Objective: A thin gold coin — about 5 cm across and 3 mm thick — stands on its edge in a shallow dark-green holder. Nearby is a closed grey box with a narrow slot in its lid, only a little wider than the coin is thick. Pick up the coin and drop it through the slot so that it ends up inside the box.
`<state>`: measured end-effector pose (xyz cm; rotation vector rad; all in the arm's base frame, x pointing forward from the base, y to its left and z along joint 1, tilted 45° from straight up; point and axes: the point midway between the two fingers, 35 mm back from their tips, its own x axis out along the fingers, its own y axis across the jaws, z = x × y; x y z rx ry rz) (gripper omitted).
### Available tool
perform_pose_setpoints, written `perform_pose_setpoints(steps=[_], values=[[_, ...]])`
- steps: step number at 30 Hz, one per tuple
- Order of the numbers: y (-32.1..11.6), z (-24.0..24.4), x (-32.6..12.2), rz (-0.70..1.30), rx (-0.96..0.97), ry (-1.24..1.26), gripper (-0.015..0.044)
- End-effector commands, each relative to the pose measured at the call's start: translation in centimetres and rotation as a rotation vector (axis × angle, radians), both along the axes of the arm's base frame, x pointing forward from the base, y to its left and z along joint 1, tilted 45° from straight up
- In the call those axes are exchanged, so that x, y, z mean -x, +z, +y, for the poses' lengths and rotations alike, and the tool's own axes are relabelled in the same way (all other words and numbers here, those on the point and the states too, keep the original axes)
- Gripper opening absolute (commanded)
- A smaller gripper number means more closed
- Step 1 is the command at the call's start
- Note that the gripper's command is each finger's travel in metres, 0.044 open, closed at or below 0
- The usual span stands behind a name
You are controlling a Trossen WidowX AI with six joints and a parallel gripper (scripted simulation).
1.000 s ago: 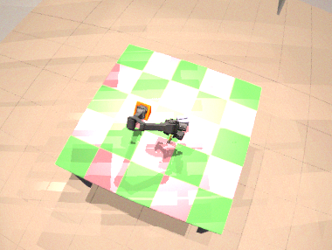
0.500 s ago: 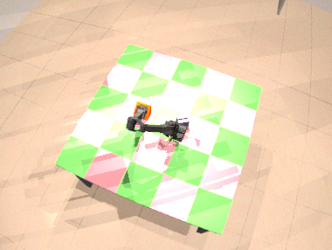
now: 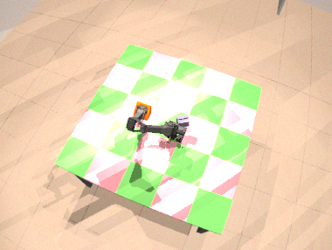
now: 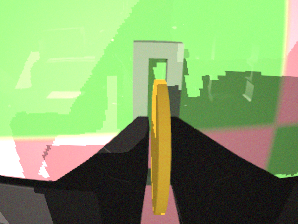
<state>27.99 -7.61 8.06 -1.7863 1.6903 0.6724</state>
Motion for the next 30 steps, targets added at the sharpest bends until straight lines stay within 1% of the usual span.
perform_pose_setpoints(steps=[1,9,30], values=[[0.0,-0.1,0.0,0.002,0.005,0.002,0.0],[0.1,0.1,0.0,0.002,0.005,0.002,0.0],[3.6,3.9,0.0,0.003,-0.004,0.003,0.0]])
